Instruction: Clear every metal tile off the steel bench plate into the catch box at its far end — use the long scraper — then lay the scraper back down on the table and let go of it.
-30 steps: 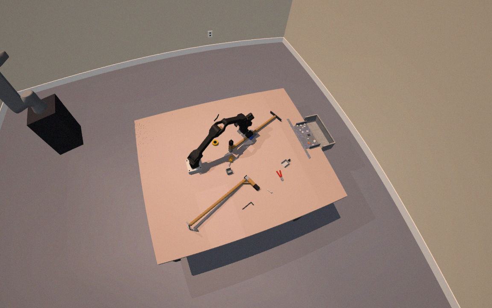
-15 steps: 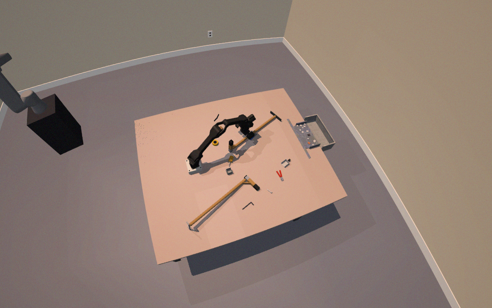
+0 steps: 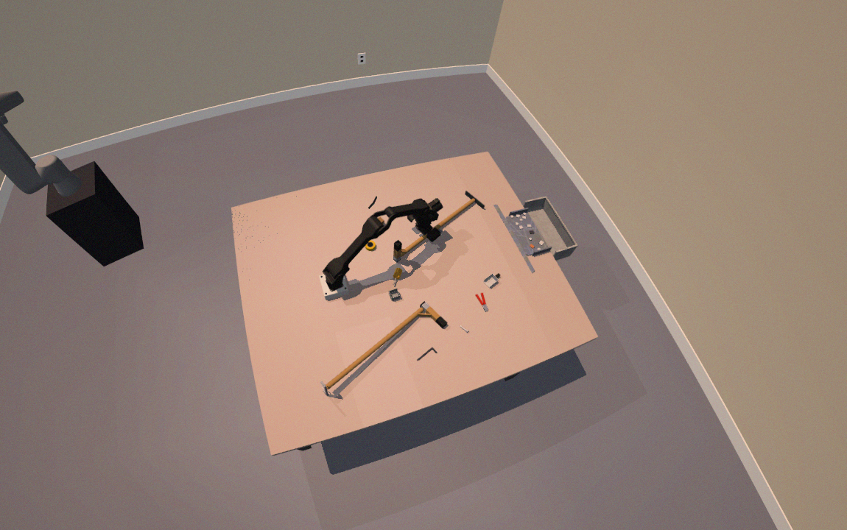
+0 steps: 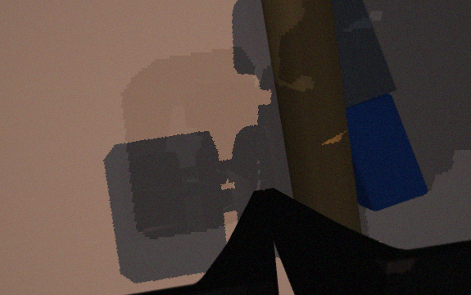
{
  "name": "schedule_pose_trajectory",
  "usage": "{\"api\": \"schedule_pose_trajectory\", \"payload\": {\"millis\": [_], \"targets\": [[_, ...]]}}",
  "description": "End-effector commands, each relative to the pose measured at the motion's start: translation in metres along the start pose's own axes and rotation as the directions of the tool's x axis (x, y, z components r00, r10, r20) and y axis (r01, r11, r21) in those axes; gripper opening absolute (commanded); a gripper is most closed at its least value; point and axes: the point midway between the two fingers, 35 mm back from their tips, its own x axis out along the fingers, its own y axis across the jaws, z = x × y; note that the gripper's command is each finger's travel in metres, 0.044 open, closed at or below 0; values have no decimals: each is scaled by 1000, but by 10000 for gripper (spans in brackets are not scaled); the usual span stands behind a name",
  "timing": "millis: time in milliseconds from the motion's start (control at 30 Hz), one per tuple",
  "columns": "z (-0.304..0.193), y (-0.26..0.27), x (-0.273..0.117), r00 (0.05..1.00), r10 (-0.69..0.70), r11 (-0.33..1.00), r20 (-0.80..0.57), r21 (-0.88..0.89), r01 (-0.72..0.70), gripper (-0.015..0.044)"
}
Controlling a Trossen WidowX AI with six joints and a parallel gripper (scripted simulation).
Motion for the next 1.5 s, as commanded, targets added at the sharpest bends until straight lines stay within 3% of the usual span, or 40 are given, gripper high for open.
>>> {"api": "schedule_pose_trajectory", "payload": {"millis": [0, 1467], "targets": [[2, -3, -2, 1000, 5, 1000, 6, -4, -5, 0], [3, -47, -1, 1000, 1, 1000, 6, -5, -1, 0]]}}
